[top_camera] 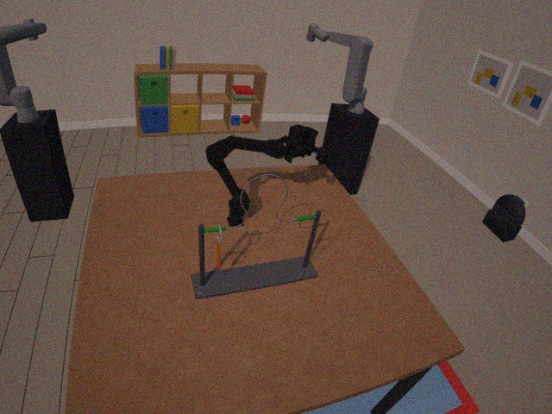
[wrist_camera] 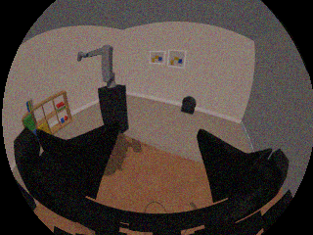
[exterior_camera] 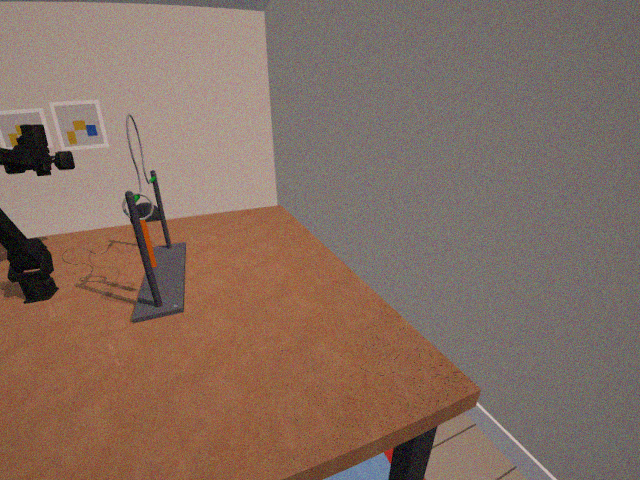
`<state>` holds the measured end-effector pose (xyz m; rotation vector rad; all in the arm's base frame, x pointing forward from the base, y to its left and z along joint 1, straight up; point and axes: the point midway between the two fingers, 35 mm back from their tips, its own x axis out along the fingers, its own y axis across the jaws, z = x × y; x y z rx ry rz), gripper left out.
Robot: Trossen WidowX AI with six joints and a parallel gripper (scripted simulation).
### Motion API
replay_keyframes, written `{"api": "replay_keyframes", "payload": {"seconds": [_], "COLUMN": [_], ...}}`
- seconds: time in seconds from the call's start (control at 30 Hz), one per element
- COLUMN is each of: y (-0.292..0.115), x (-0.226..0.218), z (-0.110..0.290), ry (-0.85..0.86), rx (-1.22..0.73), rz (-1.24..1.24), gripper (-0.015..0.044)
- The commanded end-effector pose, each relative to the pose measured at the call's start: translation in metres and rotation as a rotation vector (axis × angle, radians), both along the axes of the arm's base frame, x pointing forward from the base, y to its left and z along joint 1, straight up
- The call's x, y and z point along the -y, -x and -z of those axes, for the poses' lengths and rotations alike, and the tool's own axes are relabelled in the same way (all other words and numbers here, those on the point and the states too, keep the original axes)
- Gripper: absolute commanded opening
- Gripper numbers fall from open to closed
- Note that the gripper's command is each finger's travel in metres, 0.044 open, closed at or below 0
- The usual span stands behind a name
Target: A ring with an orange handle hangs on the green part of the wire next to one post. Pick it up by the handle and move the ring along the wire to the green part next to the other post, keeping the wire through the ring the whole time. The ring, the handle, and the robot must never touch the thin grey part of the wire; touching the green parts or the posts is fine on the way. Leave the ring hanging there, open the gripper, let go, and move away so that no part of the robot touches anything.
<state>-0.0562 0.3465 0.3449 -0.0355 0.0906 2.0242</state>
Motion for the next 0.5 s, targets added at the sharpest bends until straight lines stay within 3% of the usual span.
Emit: {"api": "replay_keyframes", "payload": {"seconds": [0.0,0.27,0.47], "y": [-0.001,-0.046,-0.095], "x": [0.0,-0.008,-0.008], "z": [0.0,-0.008,-0.019], "ry": [-0.001,-0.065,-0.113], "rx": [0.002,0.135,0.274], "rz": [0.002,0.155,0.314], "gripper": [0.0374,0.0164,0.016]}}
